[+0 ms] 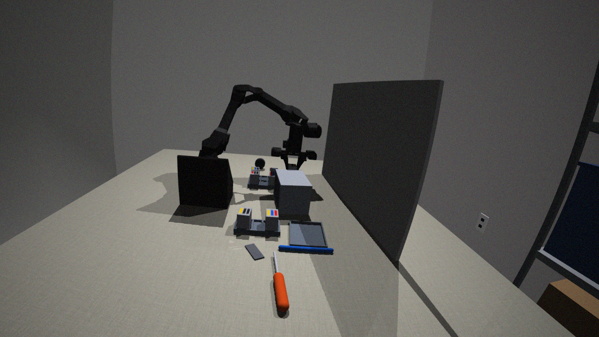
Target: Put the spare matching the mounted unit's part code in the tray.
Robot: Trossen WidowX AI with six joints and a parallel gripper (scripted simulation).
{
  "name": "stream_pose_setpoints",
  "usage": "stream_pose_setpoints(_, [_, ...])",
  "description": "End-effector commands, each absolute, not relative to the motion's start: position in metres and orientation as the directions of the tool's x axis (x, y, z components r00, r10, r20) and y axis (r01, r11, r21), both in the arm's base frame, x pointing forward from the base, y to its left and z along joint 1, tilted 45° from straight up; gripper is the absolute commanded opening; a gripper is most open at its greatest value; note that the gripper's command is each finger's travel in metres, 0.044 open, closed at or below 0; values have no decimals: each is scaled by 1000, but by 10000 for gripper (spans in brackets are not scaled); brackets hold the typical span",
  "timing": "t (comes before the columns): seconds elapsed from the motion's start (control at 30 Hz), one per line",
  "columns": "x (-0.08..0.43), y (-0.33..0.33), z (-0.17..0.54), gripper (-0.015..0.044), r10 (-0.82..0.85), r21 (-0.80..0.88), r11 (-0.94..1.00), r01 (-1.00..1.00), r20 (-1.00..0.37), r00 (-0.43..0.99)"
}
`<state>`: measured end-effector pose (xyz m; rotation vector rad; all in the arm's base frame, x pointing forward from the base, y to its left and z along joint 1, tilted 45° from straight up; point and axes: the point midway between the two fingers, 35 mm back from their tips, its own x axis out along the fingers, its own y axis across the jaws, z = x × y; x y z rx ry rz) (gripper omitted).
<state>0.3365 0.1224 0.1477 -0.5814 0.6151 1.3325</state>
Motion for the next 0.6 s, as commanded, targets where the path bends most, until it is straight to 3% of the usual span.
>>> stream_pose_setpoints(0.0, [334, 103, 168, 0, 701, -44, 147, -988, -700, 136])
stream_pose_setpoints(0.57, [331, 70, 202, 0, 696, -44, 154, -987, -704, 140])
